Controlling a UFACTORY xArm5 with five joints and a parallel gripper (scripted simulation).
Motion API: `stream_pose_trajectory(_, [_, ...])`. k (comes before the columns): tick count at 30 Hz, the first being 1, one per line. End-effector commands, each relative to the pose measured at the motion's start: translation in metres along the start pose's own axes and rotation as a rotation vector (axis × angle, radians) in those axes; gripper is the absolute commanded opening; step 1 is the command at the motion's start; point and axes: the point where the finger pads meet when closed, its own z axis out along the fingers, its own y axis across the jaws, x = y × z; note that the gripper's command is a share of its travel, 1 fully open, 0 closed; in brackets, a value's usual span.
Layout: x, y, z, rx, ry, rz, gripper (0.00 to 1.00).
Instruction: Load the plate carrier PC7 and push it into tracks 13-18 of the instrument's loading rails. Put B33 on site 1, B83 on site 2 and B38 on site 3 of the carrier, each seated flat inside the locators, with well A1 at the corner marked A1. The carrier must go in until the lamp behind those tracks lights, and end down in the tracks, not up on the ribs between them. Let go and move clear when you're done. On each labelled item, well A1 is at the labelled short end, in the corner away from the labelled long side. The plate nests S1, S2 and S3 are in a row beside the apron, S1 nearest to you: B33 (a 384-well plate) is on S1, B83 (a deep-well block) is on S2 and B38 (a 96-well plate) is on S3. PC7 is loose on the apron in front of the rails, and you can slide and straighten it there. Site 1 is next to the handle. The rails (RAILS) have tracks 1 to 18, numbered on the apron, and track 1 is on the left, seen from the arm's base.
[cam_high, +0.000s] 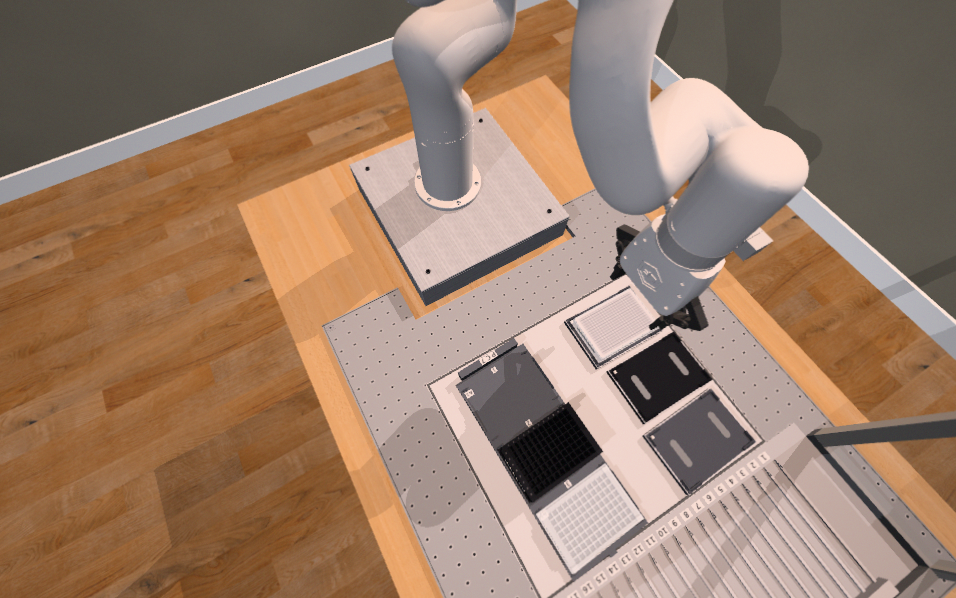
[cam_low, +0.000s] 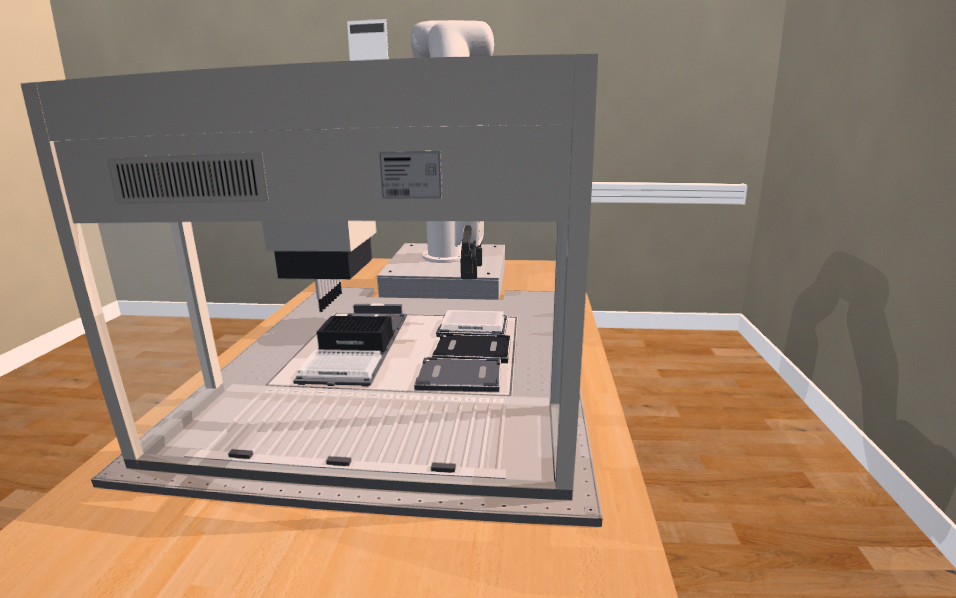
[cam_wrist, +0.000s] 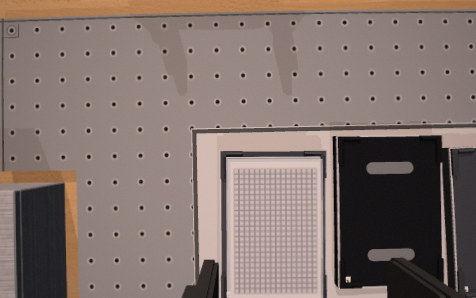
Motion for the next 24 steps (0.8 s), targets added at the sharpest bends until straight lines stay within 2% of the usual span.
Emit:
stream_pose_trajectory(1, [0.000,0.001,0.004,-0.005,-0.001,0.000,1.00])
stream_pose_trajectory(24, [0.000,0.001,0.039,-0.004,-0.001,0.000,1.00])
